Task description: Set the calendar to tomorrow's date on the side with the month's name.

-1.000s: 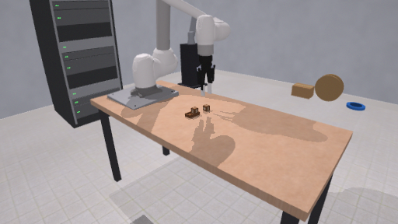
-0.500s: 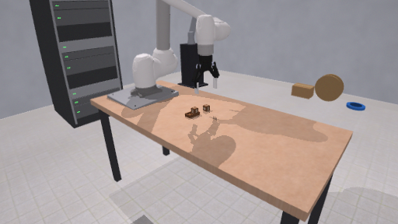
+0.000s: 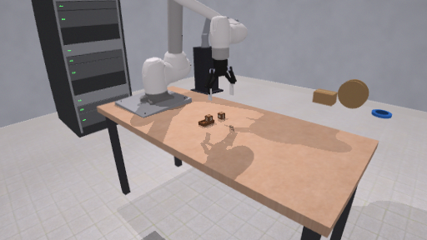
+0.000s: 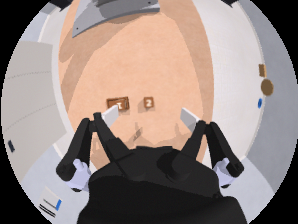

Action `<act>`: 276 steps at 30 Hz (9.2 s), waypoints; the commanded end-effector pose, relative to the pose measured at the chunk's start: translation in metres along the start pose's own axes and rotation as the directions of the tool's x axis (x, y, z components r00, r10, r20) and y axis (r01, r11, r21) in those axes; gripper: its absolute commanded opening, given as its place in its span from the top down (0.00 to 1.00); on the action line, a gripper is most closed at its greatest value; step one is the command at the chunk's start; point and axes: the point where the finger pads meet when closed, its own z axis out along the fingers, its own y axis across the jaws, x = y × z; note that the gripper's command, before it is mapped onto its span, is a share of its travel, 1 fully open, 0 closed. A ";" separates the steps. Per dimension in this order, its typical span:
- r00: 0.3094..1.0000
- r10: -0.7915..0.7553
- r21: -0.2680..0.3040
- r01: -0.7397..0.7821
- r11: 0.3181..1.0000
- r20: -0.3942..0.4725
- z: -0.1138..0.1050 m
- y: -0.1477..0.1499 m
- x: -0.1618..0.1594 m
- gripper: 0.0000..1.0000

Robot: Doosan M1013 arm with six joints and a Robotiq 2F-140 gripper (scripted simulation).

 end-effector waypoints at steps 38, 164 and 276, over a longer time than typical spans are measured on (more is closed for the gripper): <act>0.216 0.976 -0.001 -0.976 0.216 0.004 0.007 -0.001 0.000 0.00; 0.108 0.994 -0.001 -0.994 0.108 0.004 0.060 0.000 0.000 0.71; 0.108 0.994 -0.001 -0.994 0.108 0.004 0.090 -0.001 0.000 0.83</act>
